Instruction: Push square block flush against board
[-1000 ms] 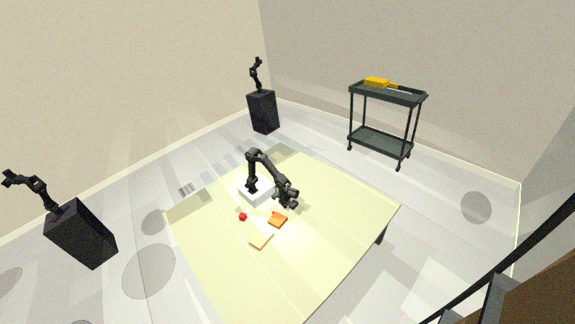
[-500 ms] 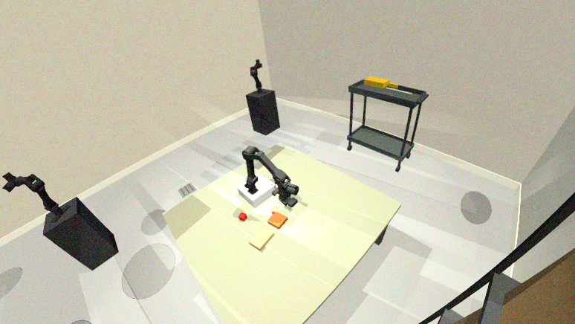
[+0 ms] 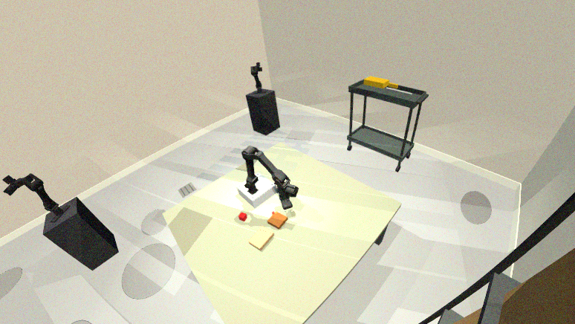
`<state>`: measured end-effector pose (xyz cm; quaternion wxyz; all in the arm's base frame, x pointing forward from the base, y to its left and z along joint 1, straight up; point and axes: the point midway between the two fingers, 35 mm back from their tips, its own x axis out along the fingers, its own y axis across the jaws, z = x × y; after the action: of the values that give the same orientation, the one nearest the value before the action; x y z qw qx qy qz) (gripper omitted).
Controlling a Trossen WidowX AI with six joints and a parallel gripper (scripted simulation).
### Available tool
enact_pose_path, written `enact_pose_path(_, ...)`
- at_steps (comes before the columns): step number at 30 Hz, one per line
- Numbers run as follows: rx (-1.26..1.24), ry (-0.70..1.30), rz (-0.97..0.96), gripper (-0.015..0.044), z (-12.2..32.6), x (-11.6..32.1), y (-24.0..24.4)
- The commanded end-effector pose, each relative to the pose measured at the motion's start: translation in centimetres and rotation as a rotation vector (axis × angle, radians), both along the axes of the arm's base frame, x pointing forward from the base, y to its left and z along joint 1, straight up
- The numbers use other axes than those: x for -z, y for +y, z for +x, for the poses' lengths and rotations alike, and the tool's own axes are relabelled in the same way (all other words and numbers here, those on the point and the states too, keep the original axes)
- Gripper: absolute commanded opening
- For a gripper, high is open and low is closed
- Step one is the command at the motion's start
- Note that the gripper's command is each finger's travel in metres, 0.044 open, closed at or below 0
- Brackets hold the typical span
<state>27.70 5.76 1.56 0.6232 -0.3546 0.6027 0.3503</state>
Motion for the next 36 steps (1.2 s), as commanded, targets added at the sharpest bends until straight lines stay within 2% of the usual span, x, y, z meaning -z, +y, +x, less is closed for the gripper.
enact_pose_path(1, 0.165, 0.000, 0.001, 0.0000, 0.0, -0.1, -0.2)
enact_pose_path(36, 1.372, 0.008, 0.036, 0.0000, 0.2, -0.1, -1.5)
